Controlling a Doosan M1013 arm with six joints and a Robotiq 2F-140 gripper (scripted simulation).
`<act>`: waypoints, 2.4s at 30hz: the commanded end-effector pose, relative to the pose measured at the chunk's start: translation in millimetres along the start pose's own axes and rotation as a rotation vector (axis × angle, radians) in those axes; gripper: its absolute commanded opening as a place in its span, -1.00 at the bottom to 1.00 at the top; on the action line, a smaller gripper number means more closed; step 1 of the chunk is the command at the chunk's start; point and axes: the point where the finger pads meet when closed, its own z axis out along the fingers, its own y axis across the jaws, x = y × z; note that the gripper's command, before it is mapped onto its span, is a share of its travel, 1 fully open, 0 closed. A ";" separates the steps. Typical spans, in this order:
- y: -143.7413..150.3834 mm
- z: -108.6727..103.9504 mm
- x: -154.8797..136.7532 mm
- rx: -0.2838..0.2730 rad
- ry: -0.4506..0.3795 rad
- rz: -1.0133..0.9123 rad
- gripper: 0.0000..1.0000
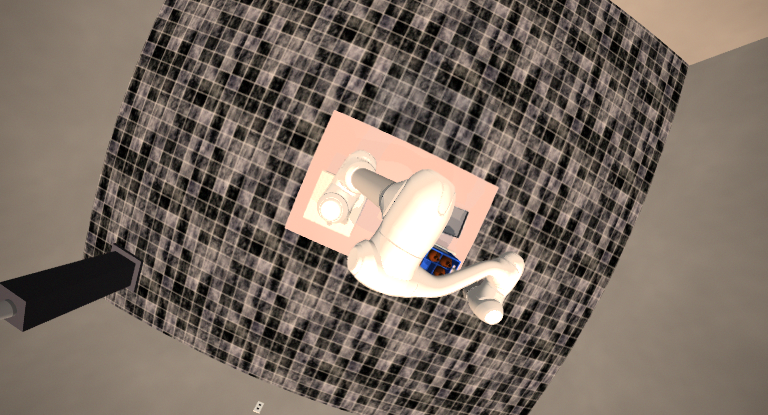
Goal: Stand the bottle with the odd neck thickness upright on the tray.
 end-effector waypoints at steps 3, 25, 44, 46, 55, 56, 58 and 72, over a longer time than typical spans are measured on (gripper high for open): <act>0.0 -0.2 0.0 0.000 0.000 0.000 -1.00; 178.0 -0.4 -63.9 0.000 0.000 0.000 -1.00; 181.9 -0.1 -66.1 0.000 0.000 0.000 -0.24; 181.9 -0.1 -66.1 0.000 0.000 0.000 -0.24; 181.9 -0.1 -66.1 0.000 0.000 0.000 -0.24; 181.9 -0.1 -66.1 0.000 0.000 0.000 -0.24; 181.9 -0.1 -66.1 0.000 0.000 0.000 -0.24; 181.9 0.5 -66.1 0.000 0.000 0.000 -0.24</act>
